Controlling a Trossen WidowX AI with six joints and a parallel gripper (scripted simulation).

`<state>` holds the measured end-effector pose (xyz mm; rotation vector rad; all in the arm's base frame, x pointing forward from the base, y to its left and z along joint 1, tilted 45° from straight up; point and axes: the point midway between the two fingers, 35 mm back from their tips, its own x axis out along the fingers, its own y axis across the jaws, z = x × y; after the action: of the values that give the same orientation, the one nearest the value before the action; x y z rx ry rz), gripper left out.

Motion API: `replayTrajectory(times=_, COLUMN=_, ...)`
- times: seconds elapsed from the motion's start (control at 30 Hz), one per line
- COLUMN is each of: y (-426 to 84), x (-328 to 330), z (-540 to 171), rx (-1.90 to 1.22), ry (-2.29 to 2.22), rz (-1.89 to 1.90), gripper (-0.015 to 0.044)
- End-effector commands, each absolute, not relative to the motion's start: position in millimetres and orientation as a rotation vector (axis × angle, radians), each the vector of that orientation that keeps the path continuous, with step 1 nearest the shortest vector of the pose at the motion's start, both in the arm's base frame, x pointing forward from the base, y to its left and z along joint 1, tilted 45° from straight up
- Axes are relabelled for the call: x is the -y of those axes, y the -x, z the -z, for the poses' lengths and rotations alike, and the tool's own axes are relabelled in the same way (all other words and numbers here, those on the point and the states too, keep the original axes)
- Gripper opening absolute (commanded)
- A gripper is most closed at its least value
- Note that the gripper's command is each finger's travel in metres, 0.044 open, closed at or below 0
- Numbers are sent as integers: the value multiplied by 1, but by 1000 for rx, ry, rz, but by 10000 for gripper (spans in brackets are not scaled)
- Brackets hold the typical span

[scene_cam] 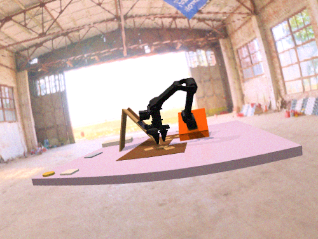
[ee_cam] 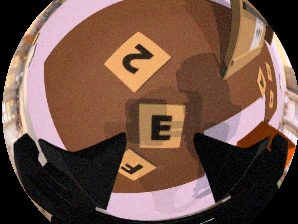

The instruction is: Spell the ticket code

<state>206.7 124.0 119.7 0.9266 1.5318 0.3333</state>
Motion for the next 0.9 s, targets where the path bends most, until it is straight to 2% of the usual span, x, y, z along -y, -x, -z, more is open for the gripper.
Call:
replayTrajectory(times=0.0, y=-204, x=-132, z=-110, rx=-1538, ry=-929, rz=-327, gripper=340)
replayTrajectory(times=0.87, y=-206, x=-145, z=-97, rx=-1538, ry=-930, rz=-328, gripper=340)
